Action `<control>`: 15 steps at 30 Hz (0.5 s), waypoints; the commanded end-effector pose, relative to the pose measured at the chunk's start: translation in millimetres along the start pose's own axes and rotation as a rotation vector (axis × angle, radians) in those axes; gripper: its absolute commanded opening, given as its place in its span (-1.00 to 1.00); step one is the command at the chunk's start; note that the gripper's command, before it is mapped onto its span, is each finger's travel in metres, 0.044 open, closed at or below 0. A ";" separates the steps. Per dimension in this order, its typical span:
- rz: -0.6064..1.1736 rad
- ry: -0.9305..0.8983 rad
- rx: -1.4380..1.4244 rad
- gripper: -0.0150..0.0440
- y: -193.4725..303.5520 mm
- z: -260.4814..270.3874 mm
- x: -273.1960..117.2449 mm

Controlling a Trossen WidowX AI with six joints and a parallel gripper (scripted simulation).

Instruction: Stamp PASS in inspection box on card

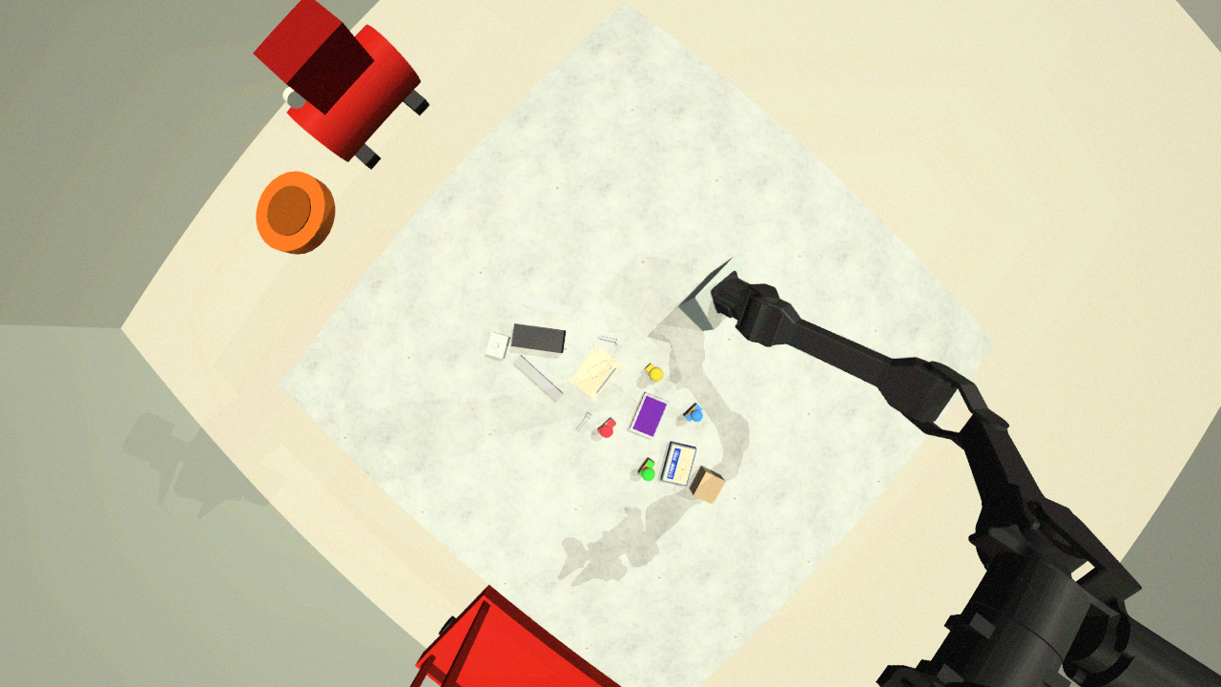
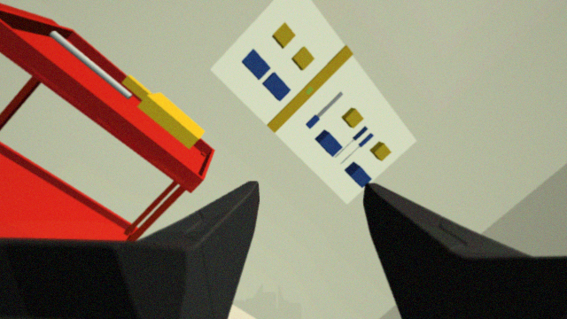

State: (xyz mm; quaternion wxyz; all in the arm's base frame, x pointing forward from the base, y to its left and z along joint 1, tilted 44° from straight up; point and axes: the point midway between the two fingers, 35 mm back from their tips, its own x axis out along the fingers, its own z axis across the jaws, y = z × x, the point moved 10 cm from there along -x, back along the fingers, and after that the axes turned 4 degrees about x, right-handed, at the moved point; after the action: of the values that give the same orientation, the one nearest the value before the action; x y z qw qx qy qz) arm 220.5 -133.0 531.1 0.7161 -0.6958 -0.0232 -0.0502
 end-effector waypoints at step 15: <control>0.761 -0.427 0.375 0.27 191.8 82.5 120.6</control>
State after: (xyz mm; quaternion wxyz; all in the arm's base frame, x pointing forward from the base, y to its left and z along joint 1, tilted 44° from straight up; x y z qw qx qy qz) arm 350.7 -70.7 382.7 0.7837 -0.5387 0.0593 0.3035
